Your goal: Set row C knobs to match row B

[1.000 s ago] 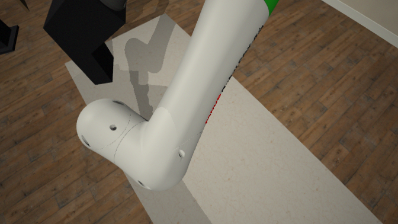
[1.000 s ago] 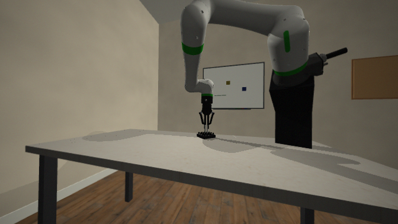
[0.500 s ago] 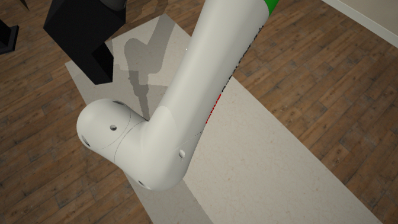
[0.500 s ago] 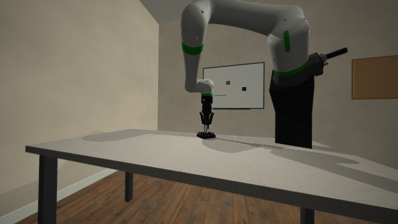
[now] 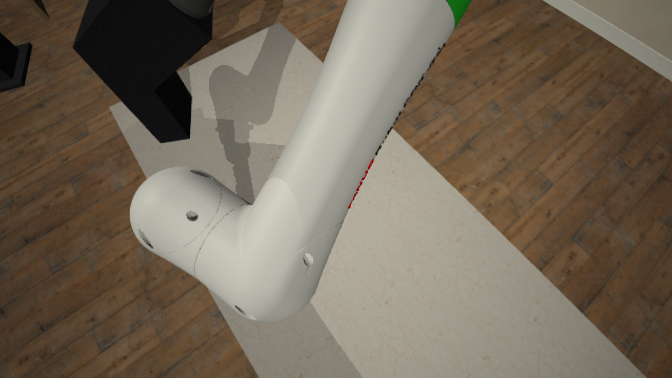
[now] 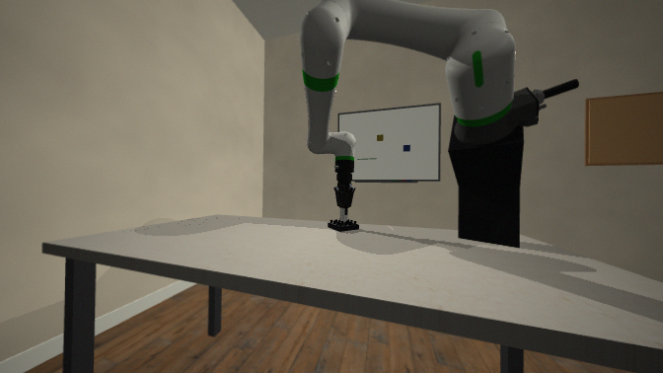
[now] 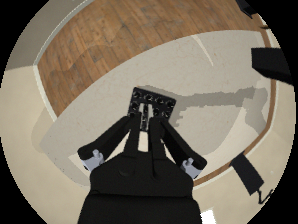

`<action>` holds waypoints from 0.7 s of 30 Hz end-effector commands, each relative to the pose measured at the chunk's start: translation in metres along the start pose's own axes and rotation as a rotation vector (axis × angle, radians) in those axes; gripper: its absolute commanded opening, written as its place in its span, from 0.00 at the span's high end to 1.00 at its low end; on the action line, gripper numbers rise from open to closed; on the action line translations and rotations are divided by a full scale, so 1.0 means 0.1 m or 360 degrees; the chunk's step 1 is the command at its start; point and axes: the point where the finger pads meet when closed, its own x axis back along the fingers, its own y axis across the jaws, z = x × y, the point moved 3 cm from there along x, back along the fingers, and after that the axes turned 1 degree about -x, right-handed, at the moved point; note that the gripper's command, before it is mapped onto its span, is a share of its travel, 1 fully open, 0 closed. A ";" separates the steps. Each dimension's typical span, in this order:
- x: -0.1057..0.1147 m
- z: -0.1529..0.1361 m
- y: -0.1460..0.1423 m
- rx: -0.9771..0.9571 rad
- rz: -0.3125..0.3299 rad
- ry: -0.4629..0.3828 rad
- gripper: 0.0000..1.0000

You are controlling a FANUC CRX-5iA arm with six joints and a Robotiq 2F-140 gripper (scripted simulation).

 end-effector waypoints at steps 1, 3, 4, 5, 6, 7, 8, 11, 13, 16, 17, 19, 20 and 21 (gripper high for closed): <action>0.00 0.00 0.00 -0.0096 -0.0002 0.0003 0.95; 0.00 0.00 0.00 -0.0138 -0.0002 0.0003 0.95; 0.00 0.00 0.00 -0.0158 -0.0002 0.0003 0.95; 0.00 0.00 0.00 -0.0176 -0.0002 0.0003 0.95; 0.00 0.00 0.00 -0.0193 -0.0002 0.0003 0.95; 0.00 0.00 0.00 -0.0193 -0.0002 0.0003 0.95; 0.00 0.00 0.00 -0.0193 -0.0002 0.0003 0.95; 0.00 0.00 0.00 -0.0237 -0.0002 0.0003 0.95; 0.00 0.00 0.00 -0.0261 -0.0002 0.0003 0.95; 0.00 0.00 0.00 -0.0289 -0.0002 0.0003 0.95; 0.00 0.00 0.00 -0.0297 -0.0002 0.0003 0.95; 0.00 0.00 0.00 -0.0309 -0.0002 0.0003 0.95; 0.00 0.00 0.00 -0.0313 -0.0002 0.0003 0.95; 0.00 0.00 0.00 -0.0317 -0.0002 0.0003 0.95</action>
